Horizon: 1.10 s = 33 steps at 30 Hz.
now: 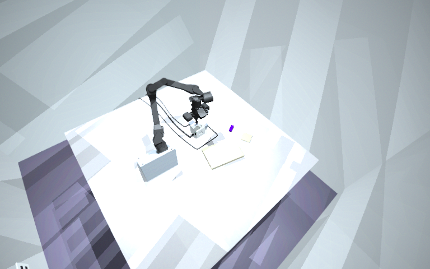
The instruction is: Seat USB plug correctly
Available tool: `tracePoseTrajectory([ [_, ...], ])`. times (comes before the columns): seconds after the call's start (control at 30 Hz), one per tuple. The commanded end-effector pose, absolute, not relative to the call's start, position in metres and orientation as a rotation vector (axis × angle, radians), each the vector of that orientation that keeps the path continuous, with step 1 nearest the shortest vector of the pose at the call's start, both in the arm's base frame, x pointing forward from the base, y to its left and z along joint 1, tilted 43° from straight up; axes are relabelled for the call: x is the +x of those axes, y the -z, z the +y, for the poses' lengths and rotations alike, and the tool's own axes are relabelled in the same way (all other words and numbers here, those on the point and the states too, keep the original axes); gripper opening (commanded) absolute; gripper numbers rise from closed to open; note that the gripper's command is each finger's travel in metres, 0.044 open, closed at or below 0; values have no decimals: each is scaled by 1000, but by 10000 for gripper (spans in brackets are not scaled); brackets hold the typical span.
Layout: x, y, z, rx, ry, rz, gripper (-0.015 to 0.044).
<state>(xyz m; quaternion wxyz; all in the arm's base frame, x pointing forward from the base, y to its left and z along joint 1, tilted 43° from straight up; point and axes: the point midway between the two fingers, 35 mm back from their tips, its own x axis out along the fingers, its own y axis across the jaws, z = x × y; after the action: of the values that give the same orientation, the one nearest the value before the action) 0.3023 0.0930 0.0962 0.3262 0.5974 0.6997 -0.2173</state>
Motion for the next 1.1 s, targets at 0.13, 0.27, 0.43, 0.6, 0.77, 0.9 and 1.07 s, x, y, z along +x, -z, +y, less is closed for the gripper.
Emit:
tracePoseTrajectory([
  [0.13, 302, -96, 94, 1573, 562, 1840, 0],
  [0.27, 302, -96, 95, 1575, 560, 1843, 0],
  [0.43, 302, -96, 96, 1578, 557, 1846, 0],
  [0.6, 302, -95, 96, 1581, 555, 1849, 0],
  [0.77, 302, -95, 97, 1584, 552, 1852, 0],
  [0.9, 302, -95, 97, 1586, 550, 1854, 0],
  [1.07, 302, -95, 98, 1589, 548, 1857, 0],
])
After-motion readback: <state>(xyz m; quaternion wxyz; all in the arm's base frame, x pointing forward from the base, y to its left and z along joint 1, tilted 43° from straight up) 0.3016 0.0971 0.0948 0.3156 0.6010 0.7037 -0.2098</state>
